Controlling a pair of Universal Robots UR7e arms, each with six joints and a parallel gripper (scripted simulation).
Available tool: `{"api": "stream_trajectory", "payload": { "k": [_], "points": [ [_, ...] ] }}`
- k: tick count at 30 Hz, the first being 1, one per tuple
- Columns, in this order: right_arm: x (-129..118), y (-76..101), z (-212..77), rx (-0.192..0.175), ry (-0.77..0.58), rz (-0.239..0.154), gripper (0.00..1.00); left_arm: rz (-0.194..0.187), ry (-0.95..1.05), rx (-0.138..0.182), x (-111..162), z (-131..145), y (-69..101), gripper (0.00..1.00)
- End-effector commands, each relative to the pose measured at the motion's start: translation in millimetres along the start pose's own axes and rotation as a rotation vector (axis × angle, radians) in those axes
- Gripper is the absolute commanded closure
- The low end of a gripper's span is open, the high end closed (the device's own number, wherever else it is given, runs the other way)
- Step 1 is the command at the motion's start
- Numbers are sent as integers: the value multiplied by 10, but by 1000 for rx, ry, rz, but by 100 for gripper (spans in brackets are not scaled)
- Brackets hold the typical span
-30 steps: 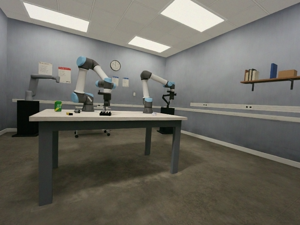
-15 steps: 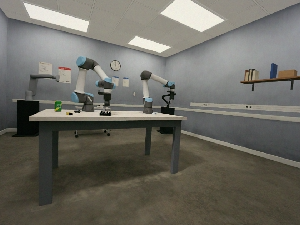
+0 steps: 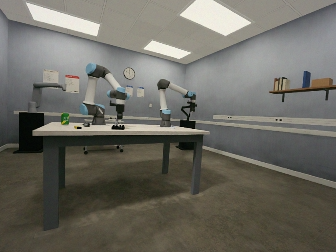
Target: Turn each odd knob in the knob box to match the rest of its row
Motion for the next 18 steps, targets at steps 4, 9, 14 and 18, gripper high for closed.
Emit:
{"api": "stream_trajectory", "payload": {
  "k": [4,9,14,18],
  "points": [
    [2,-12,9,-1,15,1,70,-1,4,0,5,17,-4,0],
    [2,-12,9,-1,15,1,70,-1,4,0,5,17,-4,0],
    [2,-11,9,-1,15,1,54,-1,4,0,5,17,-4,0],
    [2,-11,9,-1,14,2,54,-1,4,0,5,17,-4,0]
  ]
}}
Point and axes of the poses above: on each arm, the point where the finger pads meet when closed, its own y axis back along the fingers, its own z axis across the jaws, x = y × z, the point moved 5 cm from there along y, back along the fingers, and after that the axes turned 13 degrees about y, right-handed, at the moved point
